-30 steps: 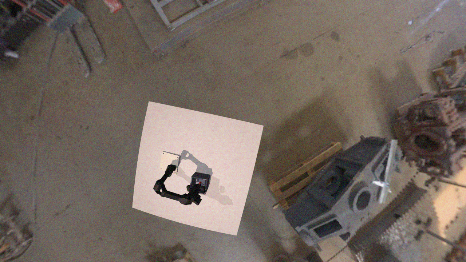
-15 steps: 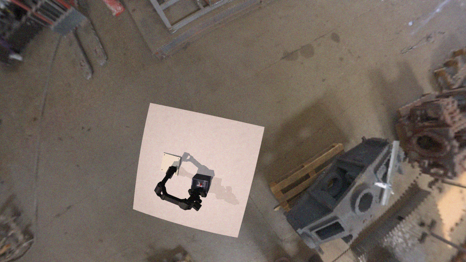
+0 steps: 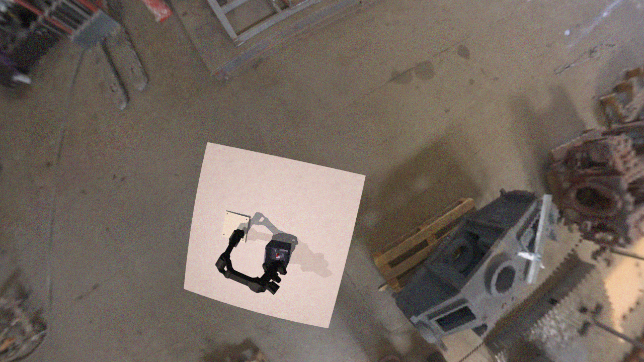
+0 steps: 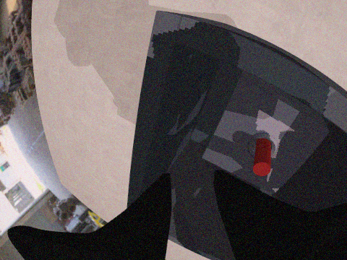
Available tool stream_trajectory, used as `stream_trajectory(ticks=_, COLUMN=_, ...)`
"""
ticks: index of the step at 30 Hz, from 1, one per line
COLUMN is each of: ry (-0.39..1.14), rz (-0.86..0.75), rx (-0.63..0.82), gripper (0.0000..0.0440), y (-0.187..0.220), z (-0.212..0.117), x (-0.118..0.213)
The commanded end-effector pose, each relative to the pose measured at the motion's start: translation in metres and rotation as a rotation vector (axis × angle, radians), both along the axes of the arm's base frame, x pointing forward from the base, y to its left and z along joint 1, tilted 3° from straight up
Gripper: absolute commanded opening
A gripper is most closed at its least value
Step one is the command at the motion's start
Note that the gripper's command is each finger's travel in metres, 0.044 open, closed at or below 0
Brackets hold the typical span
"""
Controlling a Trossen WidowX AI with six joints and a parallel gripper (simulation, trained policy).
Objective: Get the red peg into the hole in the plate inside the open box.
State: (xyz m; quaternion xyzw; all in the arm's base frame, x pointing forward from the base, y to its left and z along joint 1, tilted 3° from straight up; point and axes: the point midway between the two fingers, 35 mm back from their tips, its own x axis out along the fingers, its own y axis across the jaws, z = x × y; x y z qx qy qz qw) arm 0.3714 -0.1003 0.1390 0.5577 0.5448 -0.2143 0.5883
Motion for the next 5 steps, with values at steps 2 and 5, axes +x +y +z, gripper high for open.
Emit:
stream_trajectory(ticks=2, ry=-0.021, rz=0.019, rx=0.014, gripper=0.0121, y=-0.0026, z=-0.0012, x=0.0049)
stream_trajectory(ticks=5, ry=-0.038, rz=0.031, rx=0.019, gripper=0.0121, y=-0.0044, z=-0.0003, x=0.0077)
